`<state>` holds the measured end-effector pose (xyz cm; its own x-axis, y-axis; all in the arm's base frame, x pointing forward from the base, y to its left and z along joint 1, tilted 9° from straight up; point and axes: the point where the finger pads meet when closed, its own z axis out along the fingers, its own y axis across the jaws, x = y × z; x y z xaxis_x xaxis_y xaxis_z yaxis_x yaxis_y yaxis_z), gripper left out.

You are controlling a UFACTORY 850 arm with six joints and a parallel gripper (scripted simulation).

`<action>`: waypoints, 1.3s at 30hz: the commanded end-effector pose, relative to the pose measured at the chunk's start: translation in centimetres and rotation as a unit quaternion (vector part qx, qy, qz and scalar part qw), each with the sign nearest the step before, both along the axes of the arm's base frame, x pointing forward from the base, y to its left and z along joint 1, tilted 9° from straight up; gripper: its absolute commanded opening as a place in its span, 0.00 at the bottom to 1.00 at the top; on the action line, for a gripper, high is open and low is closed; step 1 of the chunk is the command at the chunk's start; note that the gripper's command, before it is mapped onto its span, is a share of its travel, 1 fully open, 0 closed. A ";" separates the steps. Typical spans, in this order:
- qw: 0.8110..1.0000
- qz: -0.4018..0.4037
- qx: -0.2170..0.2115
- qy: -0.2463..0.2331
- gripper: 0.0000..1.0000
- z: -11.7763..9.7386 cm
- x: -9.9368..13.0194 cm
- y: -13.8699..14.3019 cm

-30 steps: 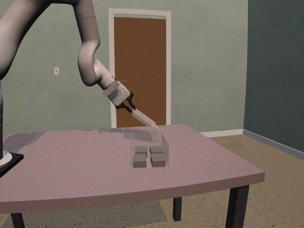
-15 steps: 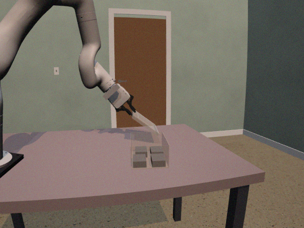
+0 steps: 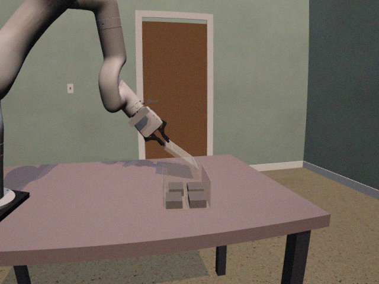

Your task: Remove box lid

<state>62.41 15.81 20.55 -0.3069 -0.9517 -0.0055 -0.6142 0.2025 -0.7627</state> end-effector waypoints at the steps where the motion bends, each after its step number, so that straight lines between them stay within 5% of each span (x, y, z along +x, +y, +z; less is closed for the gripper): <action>1: 1.000 0.000 0.000 -0.001 0.00 -0.6 0.2 0.0; 39: 1.000 0.000 0.000 -0.001 0.00 -3.0 0.5 -0.1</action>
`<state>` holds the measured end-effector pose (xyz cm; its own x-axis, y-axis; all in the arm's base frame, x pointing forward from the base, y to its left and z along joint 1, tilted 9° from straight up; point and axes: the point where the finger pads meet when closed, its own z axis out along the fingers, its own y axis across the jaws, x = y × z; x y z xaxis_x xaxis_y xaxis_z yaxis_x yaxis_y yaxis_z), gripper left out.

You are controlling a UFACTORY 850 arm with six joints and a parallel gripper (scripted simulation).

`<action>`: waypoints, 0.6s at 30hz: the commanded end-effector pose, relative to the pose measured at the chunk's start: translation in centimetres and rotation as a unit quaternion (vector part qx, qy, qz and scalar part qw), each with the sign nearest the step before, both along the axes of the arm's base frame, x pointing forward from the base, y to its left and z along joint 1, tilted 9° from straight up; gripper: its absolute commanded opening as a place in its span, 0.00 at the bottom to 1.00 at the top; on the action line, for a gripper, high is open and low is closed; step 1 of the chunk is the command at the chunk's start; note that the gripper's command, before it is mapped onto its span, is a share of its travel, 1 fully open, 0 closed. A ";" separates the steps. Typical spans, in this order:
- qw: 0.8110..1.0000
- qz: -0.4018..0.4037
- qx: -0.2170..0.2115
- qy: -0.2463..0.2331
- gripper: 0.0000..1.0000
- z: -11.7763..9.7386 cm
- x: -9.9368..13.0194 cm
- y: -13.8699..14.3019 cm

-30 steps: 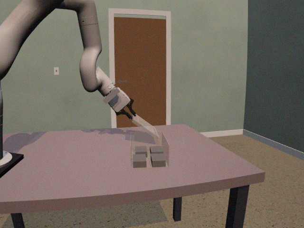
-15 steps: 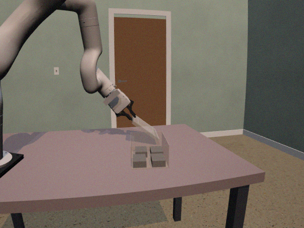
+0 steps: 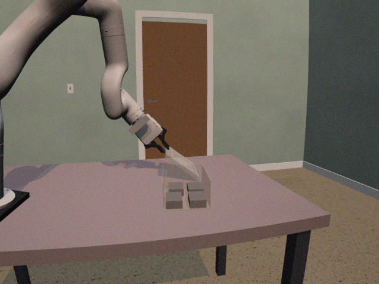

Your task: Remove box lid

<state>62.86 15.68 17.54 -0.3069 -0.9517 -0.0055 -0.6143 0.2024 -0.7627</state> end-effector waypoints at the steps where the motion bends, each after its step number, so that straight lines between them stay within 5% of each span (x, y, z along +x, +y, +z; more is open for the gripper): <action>1: 1.000 0.000 0.000 -0.001 0.00 0.0 0.1 0.0; 18: 1.000 -0.001 -0.007 -0.020 0.00 -1.2 0.1 0.0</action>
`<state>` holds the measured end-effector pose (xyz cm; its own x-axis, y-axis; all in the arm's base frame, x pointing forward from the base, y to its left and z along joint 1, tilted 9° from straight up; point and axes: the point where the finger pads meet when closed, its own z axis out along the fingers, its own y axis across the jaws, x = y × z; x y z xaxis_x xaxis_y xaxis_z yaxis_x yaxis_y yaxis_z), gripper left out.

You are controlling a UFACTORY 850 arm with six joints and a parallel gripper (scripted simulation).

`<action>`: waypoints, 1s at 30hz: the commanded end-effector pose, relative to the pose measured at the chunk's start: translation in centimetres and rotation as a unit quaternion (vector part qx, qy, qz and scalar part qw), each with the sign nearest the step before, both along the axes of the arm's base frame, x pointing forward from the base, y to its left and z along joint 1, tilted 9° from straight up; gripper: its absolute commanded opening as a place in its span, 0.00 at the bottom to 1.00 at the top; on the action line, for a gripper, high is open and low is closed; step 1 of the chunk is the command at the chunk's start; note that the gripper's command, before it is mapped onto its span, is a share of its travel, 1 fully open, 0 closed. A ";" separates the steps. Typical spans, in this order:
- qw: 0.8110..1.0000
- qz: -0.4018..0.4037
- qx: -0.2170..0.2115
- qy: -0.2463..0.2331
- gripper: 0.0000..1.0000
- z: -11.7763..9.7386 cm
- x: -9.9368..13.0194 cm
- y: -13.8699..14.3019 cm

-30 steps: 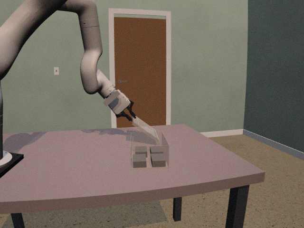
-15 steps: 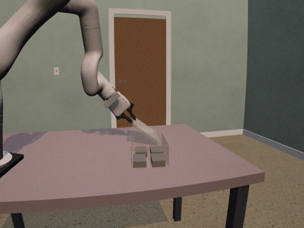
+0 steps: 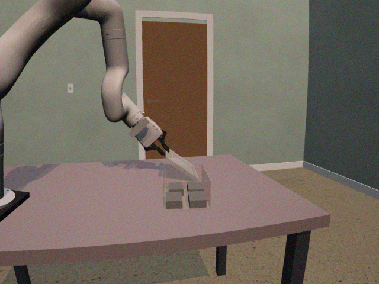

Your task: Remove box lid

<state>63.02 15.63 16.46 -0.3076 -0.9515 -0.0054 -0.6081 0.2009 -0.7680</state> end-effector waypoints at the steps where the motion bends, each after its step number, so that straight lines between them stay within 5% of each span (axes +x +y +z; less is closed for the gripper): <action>1: 1.000 0.000 -0.007 -0.024 0.00 -0.2 -0.1 0.1; 30: 0.995 0.000 -0.031 -0.097 0.00 -3.0 -1.3 0.5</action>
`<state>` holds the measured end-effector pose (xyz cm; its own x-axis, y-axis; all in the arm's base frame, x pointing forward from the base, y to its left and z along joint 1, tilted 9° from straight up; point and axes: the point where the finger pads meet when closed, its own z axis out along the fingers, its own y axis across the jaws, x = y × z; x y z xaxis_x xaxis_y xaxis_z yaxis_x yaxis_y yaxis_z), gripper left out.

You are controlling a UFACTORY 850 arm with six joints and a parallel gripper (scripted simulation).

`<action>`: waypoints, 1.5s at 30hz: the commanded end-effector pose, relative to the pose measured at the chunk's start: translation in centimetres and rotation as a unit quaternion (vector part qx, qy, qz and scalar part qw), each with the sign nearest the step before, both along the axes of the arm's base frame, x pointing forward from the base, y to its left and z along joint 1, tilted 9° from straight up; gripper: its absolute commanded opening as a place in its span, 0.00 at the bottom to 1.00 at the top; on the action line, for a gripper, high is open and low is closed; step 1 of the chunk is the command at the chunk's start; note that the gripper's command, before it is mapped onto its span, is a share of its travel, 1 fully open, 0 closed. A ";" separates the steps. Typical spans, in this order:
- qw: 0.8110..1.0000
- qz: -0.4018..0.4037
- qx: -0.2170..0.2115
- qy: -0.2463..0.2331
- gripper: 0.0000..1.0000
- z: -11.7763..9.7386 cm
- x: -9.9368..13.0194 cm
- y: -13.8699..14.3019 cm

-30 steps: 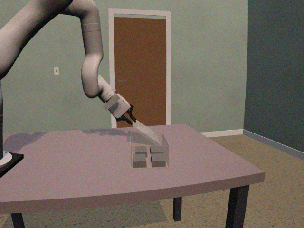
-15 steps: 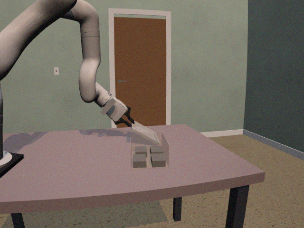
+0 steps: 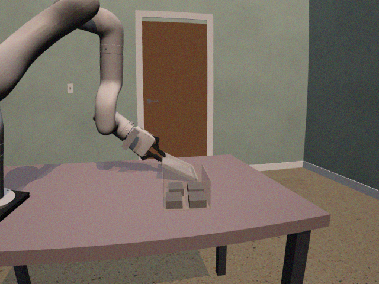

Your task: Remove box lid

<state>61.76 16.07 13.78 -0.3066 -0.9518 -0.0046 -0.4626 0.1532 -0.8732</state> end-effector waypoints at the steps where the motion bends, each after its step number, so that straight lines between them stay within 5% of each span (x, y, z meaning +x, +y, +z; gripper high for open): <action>1: 1.000 0.000 -0.002 -0.011 0.00 -0.4 -0.1 0.1; 30: 0.994 -0.001 -0.034 -0.108 0.00 -3.0 -0.8 0.3; 45: 0.992 -0.001 -0.038 -0.120 0.00 -4.2 -1.0 0.4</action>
